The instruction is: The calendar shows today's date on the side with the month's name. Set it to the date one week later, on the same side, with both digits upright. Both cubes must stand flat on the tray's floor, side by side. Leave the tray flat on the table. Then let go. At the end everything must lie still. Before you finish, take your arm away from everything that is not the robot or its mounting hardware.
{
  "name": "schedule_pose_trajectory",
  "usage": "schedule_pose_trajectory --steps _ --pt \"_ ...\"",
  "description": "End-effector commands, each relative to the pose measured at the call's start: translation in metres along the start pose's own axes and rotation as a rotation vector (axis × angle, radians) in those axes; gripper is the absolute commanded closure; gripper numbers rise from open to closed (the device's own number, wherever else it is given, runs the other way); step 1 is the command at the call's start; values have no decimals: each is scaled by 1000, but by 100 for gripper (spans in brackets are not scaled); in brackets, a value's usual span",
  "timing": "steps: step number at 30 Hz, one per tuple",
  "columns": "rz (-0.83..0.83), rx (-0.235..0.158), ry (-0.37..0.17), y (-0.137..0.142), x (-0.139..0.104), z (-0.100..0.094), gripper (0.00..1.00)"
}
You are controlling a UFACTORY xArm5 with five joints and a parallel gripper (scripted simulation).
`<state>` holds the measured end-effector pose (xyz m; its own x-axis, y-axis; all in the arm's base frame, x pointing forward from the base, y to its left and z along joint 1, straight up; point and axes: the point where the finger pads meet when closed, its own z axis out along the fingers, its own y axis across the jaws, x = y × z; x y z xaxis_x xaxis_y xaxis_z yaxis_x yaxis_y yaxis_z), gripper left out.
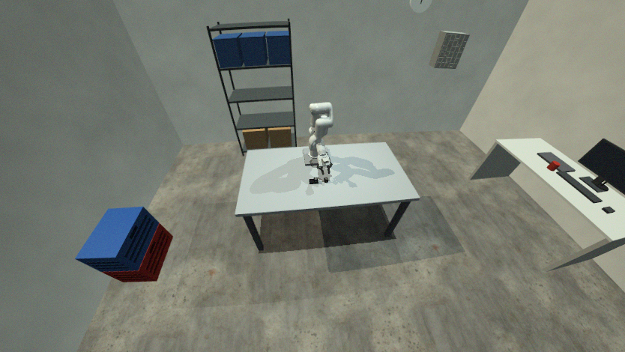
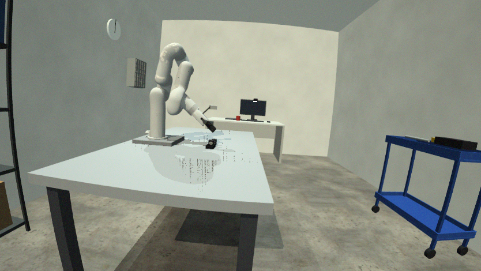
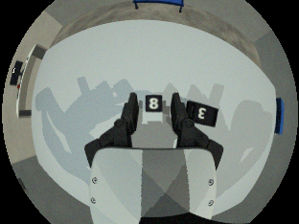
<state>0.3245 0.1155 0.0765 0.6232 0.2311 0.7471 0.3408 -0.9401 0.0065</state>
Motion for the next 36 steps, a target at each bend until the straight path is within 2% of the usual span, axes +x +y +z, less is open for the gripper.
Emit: schedule_pose_trajectory --steps 1,11,36 --pt "0 0 24 0 0 1 51" --pt "0 0 114 0 -2 0 51" --pt "0 0 115 0 -3 1 51"
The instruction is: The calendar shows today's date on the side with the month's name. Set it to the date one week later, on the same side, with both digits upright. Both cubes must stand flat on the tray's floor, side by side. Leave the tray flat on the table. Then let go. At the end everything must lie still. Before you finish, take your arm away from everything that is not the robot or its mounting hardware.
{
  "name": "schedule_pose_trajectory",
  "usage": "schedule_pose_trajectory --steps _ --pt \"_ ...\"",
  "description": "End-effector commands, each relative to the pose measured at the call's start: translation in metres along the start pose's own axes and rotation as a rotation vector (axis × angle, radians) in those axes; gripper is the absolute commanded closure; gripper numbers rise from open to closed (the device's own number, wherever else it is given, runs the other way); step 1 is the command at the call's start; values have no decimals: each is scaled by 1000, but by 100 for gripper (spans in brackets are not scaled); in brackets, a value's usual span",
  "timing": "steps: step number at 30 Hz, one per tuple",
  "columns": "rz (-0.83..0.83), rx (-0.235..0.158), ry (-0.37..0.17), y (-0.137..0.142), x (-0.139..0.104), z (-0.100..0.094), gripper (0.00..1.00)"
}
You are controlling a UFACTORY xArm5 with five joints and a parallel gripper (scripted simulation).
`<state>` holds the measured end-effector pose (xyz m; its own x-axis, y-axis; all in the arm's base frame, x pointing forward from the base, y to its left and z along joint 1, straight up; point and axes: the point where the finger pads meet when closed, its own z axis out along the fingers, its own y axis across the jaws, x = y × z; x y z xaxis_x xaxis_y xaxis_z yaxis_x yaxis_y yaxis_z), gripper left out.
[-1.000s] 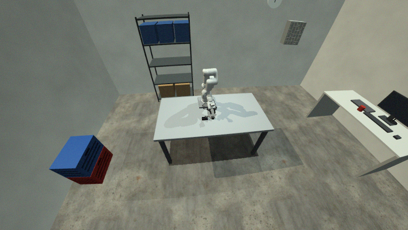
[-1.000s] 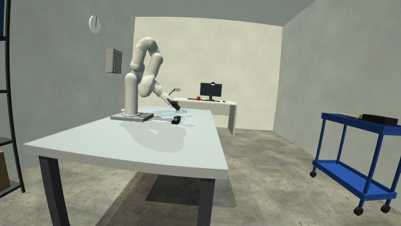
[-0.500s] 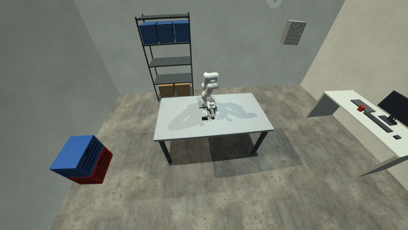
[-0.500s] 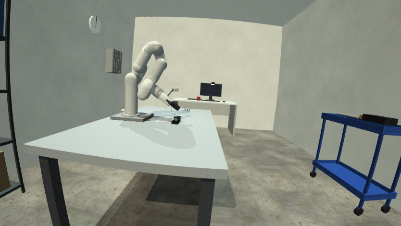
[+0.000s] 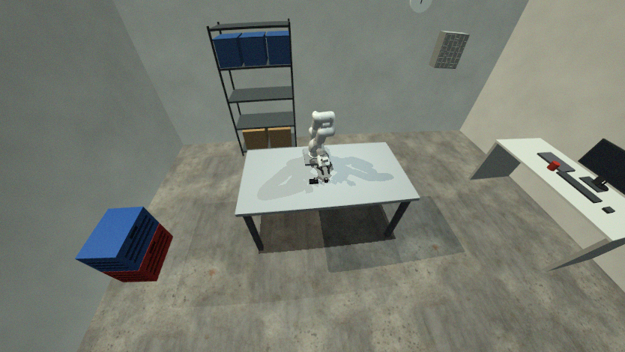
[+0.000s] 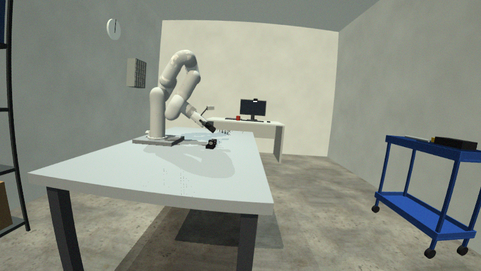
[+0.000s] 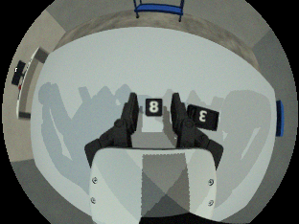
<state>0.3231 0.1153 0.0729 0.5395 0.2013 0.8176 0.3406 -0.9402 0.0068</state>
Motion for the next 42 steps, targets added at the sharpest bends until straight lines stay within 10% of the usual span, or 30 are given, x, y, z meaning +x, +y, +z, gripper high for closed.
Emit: schedule_pose_trajectory --steps 1,42 --pt "0 0 2 0 0 0 51" --pt "0 0 2 0 -47 33 51"
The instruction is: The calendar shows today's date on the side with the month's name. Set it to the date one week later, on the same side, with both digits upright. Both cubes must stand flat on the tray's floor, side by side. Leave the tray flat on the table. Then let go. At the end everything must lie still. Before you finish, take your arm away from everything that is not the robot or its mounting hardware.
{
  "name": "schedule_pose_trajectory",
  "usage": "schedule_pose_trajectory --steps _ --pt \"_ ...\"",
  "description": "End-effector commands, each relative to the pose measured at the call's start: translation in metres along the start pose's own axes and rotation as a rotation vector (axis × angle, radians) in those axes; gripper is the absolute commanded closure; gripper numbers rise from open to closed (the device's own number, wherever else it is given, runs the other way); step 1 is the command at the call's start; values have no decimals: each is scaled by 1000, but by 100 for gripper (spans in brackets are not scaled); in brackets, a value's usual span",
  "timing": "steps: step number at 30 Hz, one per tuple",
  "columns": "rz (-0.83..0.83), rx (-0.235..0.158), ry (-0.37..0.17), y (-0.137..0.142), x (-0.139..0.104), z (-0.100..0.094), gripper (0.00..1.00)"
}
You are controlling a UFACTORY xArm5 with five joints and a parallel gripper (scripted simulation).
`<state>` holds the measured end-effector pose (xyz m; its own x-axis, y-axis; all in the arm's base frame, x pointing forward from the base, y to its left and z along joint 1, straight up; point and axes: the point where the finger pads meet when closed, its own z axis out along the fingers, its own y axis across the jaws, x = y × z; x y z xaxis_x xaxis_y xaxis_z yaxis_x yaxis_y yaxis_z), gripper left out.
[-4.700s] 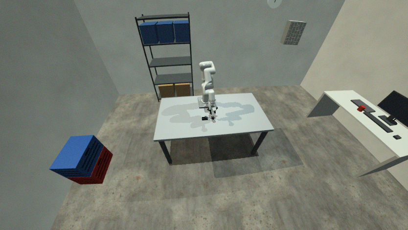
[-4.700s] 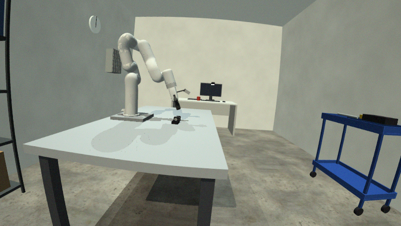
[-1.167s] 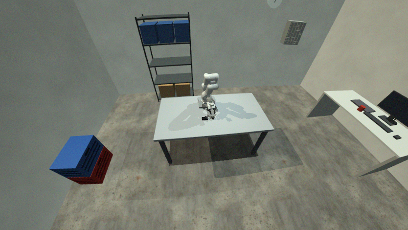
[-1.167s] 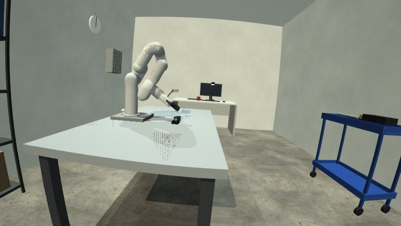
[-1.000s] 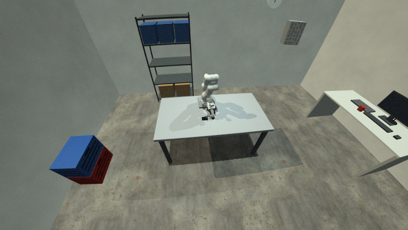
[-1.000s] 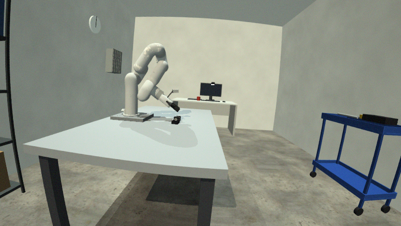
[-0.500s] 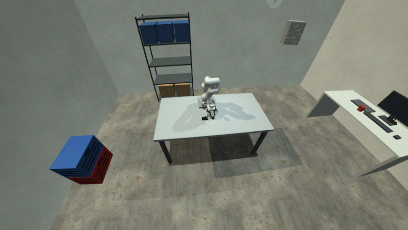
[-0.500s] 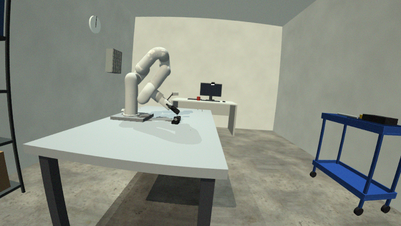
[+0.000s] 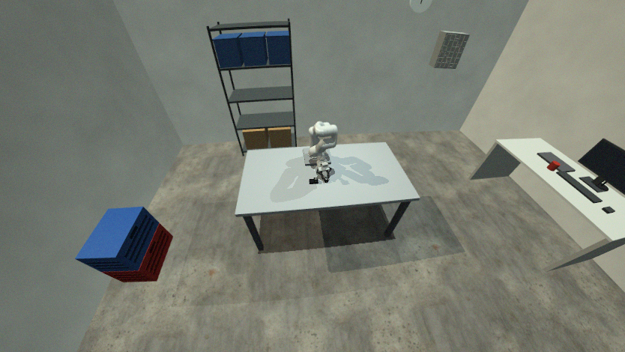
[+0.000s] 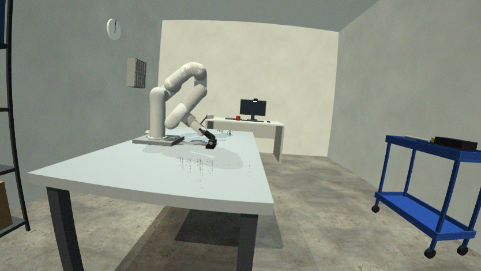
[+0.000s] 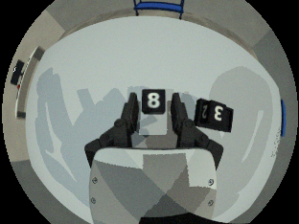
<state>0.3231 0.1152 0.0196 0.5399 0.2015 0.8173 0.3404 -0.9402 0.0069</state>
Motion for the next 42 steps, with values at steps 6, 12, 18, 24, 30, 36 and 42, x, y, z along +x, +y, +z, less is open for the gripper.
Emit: schedule_pose_trajectory --steps 6,12,18,24,30,36,42 --pt "0 0 2 0 -9 7 51" --pt "0 0 2 0 -11 8 51" --pt "0 0 2 0 -12 9 51" --pt "0 0 2 0 -13 9 51" --pt "0 0 2 0 -13 9 51" --pt "0 0 2 0 -13 9 51" --pt "0 0 2 0 -13 9 51"
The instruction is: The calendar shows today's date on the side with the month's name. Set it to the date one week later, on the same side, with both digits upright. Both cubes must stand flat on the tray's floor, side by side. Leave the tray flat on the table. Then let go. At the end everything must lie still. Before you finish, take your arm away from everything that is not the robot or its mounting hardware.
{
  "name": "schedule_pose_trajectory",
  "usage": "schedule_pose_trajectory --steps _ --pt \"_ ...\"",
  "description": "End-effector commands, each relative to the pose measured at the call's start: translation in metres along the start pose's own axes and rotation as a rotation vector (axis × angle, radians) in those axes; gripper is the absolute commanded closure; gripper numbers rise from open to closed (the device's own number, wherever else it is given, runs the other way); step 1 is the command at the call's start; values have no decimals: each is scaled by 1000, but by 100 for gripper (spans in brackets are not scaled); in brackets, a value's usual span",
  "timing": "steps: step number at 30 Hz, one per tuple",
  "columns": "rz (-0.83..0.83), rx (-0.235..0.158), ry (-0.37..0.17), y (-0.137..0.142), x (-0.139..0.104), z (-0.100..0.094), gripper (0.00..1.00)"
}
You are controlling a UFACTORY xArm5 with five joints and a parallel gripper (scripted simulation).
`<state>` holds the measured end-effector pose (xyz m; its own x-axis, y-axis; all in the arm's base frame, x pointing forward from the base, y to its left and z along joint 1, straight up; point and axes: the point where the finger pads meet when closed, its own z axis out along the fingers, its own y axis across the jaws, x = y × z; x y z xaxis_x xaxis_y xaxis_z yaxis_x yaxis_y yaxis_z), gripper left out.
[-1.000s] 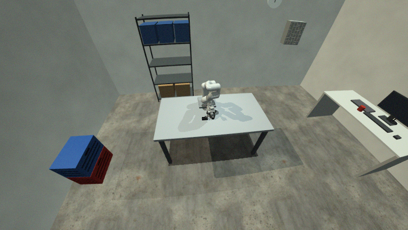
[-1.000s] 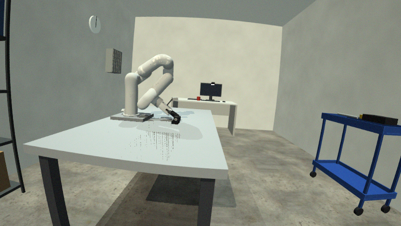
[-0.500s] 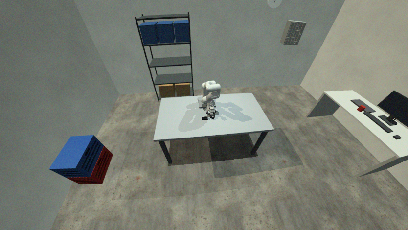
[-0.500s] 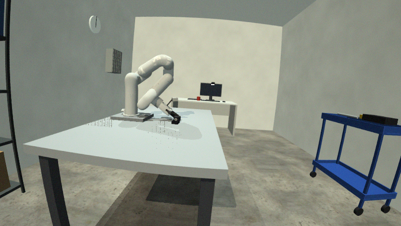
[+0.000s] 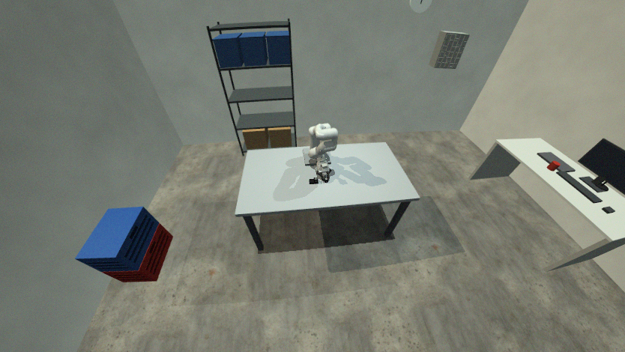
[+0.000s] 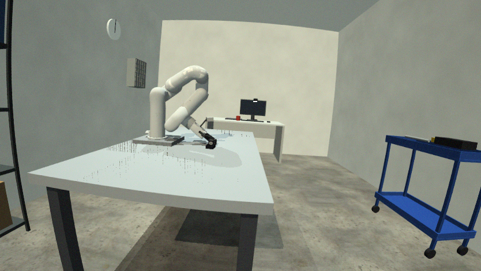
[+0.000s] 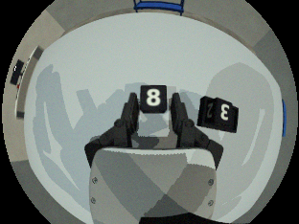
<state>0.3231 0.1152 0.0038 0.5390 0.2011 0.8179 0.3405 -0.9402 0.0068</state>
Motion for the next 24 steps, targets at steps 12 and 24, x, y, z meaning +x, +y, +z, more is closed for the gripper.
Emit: schedule_pose_trajectory --steps 12,24 --pt "0 0 1 0 0 0 51" --pt "0 0 1 0 0 0 71"
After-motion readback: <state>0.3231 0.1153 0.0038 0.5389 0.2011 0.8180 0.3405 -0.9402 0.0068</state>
